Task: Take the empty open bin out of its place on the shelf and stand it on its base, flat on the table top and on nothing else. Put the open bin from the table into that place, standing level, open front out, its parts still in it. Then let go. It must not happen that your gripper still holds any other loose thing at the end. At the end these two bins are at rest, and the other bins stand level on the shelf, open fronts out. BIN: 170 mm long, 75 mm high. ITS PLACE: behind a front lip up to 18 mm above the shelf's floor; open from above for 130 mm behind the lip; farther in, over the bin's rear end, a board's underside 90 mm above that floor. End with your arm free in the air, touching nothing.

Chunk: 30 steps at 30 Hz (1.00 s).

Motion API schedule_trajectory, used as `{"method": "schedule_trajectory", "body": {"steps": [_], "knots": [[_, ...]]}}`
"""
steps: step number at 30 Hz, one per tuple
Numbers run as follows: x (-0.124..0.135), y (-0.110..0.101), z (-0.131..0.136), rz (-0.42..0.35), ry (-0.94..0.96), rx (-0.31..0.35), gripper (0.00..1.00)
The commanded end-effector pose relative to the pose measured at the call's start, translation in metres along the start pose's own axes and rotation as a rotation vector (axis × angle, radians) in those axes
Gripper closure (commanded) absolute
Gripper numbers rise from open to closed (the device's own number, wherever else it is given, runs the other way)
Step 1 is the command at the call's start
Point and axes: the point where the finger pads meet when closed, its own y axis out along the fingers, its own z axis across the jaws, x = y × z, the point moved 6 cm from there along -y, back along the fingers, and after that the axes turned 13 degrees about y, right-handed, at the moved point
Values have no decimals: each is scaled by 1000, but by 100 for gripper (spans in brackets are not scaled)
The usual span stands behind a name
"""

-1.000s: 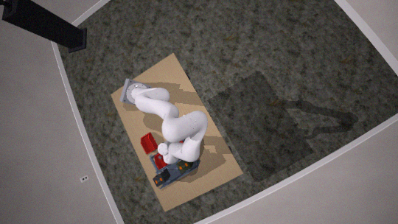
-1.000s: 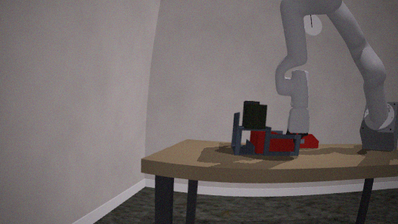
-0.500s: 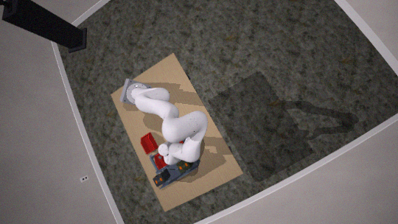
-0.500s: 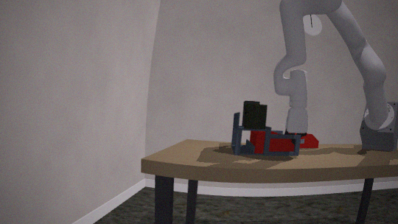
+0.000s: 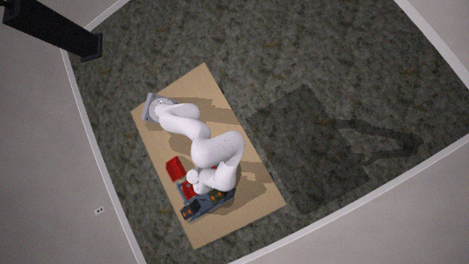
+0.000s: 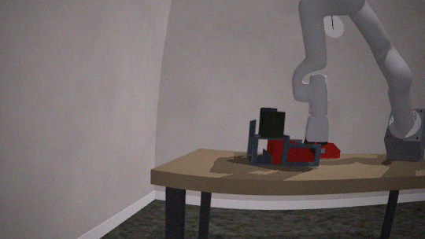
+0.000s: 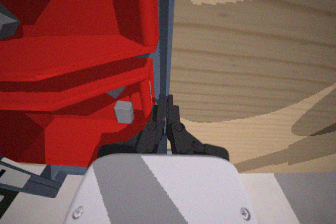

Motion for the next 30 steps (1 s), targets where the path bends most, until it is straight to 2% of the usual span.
{"method": "schedule_trajectory", "body": {"steps": [1, 30], "knots": [[0, 0, 0, 0, 0, -1, 100], [-4, -20, 19, 0, 0, -1, 100]]}}
